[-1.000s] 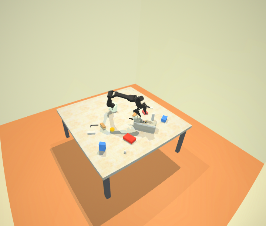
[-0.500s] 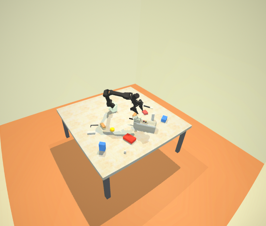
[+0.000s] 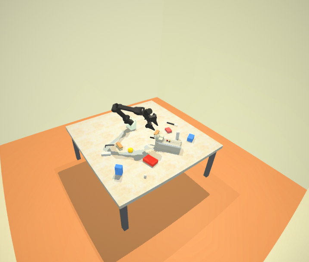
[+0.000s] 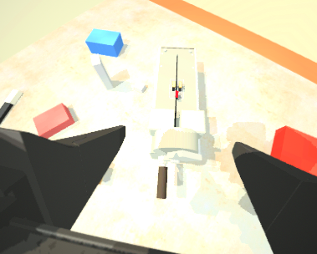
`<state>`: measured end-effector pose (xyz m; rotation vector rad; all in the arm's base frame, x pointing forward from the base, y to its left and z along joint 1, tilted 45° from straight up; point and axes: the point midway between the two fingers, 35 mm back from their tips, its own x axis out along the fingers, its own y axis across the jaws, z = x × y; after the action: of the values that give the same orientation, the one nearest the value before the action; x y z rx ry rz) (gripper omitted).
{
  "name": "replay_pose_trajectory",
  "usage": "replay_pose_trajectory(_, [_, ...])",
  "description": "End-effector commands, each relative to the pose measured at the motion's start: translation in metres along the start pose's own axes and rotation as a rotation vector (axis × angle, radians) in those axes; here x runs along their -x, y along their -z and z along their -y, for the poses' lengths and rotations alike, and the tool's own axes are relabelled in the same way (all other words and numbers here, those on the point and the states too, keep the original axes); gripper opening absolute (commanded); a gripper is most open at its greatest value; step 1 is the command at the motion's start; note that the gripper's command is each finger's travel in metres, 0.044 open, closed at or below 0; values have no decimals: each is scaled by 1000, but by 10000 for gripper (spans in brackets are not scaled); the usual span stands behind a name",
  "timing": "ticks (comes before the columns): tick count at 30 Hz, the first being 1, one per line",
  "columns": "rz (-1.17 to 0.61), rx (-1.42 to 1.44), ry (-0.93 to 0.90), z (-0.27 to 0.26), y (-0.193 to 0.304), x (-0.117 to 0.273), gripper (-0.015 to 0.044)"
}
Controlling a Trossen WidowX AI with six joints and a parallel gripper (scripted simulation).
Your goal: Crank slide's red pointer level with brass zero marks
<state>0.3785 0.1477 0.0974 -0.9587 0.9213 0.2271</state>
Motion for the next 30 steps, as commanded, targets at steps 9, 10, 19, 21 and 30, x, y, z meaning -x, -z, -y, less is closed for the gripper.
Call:
replay_pose_trajectory(9, [11, 57, -59, -5, 22, 5, 440])
replay_pose_trajectory(10, [10, 57, -60, -5, 25, 0, 440])
replay_pose_trajectory(19, [10, 57, -59, -4, 55, -34, 440])
replay_pose_trajectory(21, [10, 57, -59, -4, 63, -40, 440])
replay_pose_trajectory(30, [10, 58, -56, -5, 84, -57, 440])
